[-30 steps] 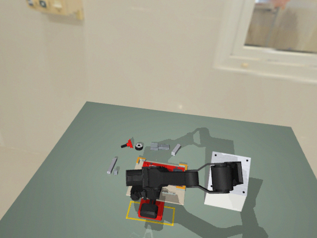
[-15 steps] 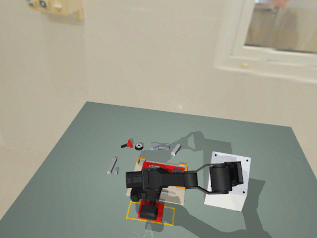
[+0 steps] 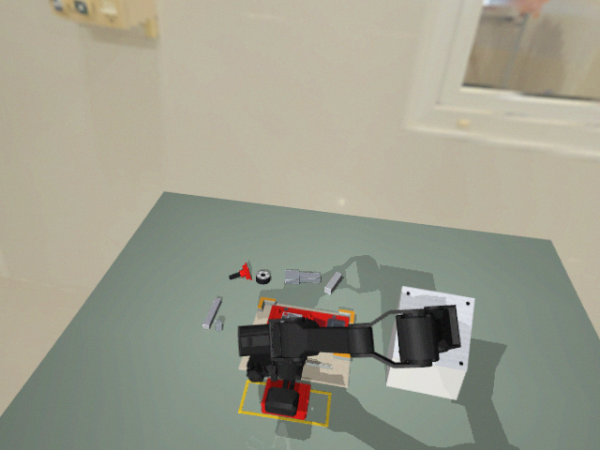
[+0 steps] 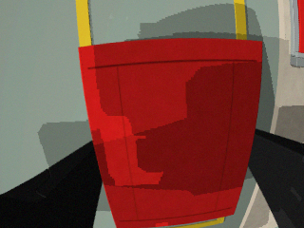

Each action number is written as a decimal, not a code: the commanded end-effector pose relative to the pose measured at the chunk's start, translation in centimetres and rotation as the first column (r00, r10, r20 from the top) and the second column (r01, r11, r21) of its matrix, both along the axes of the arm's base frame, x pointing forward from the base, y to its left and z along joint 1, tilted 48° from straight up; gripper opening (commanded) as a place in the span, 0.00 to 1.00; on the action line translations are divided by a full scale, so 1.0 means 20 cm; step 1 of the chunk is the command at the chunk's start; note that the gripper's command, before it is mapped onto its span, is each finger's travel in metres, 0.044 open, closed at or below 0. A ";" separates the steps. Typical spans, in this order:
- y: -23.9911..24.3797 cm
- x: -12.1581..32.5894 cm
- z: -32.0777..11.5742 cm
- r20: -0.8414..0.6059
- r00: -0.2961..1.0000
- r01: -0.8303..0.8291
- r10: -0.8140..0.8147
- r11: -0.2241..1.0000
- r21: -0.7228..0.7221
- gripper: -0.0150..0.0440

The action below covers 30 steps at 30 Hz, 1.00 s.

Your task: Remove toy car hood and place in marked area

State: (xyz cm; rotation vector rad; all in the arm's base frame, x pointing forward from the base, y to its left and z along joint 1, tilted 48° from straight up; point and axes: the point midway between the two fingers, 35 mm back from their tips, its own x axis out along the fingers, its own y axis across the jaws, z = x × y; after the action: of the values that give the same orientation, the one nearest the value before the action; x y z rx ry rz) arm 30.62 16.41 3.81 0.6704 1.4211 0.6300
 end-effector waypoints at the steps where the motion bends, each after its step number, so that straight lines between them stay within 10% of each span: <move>1: 0.00 0.00 0.00 0.001 1.000 -0.001 0.001 1.000 0.000 0.83; 5: 0.00 0.00 0.00 0.001 1.000 -0.001 0.001 1.000 0.000 1.00; 30: -0.27 -0.02 0.24 0.002 1.000 0.002 -0.002 1.000 -0.003 1.00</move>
State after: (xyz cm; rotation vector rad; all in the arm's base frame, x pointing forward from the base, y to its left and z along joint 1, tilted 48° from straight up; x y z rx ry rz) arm 30.27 11.10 8.43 0.6691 1.4211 0.6205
